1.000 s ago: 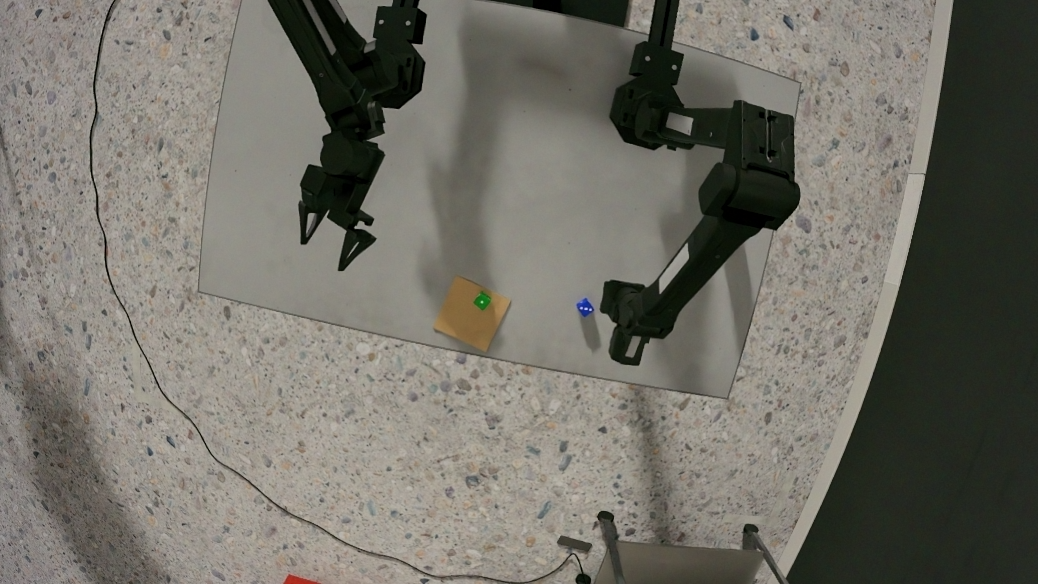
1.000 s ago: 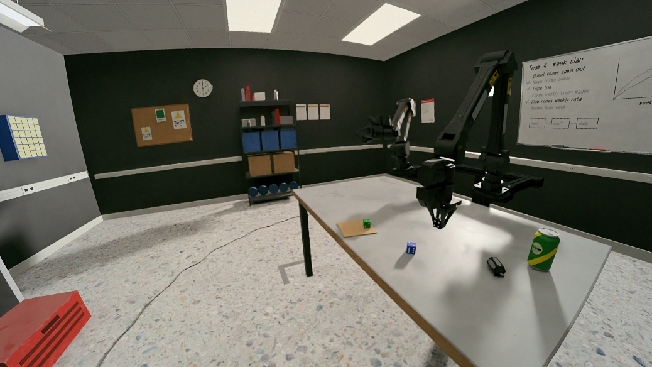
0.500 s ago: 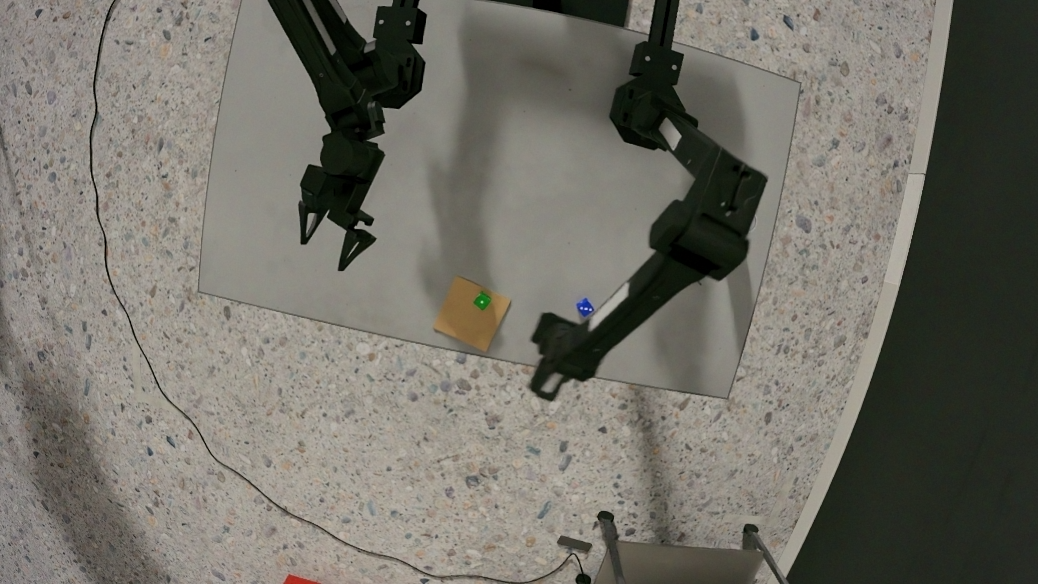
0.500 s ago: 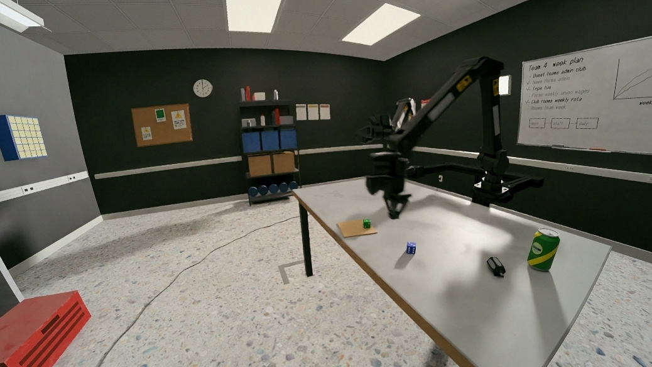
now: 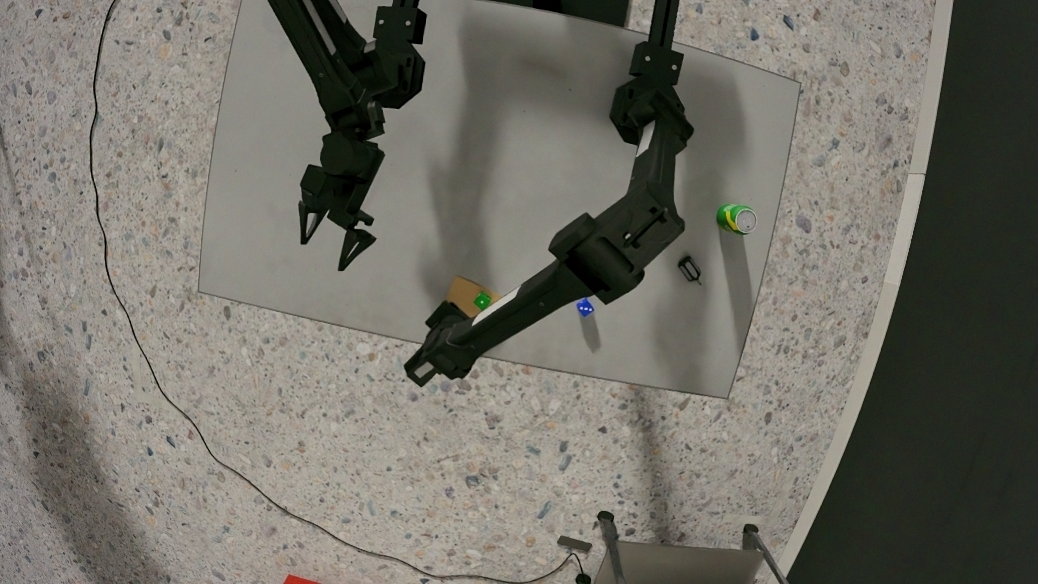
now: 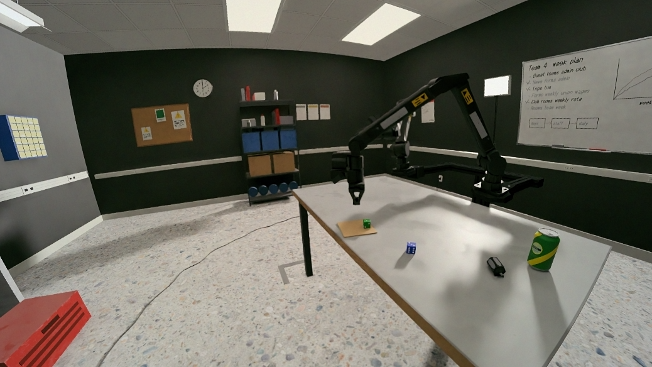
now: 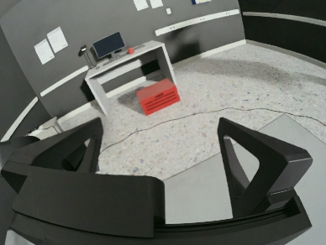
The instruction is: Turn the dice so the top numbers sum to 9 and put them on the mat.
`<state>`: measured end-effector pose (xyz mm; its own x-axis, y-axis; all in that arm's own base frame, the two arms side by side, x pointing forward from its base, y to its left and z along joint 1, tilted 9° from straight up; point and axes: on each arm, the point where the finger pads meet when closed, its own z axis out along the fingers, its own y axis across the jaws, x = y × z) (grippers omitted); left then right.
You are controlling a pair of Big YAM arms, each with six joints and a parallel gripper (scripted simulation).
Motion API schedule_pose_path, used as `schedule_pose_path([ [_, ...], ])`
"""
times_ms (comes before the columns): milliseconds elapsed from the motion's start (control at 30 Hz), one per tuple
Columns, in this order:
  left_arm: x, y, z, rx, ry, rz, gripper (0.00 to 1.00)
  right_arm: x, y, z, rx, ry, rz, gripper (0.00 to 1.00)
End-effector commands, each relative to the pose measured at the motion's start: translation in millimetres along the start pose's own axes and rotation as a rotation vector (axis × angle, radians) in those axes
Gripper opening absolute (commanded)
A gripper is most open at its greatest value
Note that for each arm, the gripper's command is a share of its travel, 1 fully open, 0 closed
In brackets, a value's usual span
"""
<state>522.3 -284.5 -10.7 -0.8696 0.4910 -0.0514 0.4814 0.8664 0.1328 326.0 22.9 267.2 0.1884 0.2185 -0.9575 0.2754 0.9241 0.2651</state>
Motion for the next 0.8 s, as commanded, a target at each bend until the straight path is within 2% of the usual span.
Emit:
schedule_pose_path([
  [0,-15.2,38.4,-29.1,-0.008,-0.051,-0.076,0.26,-3.0,1.5,1.0,-0.001,-0.005,0.005,1.0],
  [100,-23.6,39.1,-34.9,-0.006,-0.072,-0.076,0.26,-3.0,1.5,1.0,-0.001,-0.005,0.005,1.0],
  [200,-14.0,30.3,-14.1,-0.005,-0.03,-0.061,0.26,-3.0,1.5,1.0,-0.001,-0.005,0.005,1.0],
  [233,-12.9,19.7,-14.1,-0.004,-0.029,-0.043,0.26,-3.0,1.5,1.0,-0.001,-0.005,0.005,1.0],
  [333,-12.0,18.5,-5.0,-0.003,-0.025,-0.041,0.26,-3.0,1.5,1.0,-0.001,-0.005,0.005,1.0],
  [467,0.0,23.5,14.6,-0.004,0.002,-0.043,0.26,-3.0,1.5,1.0,-0.001,-0.005,0.005,1.0],
  [567,-3.6,25.6,15.2,-0.004,-0.006,-0.045,0.26,-3.0,1.5,1.0,-0.001,-0.005,0.005,1.0],
  [600,-15.9,29.1,10.4,-0.004,-0.032,-0.049,0.26,-3.0,1.5,1.0,-0.001,-0.005,0.005,1.0],
  [700,-0.1,32.7,33.4,-0.004,0.002,-0.047,0.26,-3.0,1.5,1.0,-0.001,-0.005,0.005,1.0],
  [767,-8.1,33.7,37.7,-0.005,-0.015,-0.049,0.26,-3.0,1.5,1.0,-0.001,-0.005,0.005,1.0],
])
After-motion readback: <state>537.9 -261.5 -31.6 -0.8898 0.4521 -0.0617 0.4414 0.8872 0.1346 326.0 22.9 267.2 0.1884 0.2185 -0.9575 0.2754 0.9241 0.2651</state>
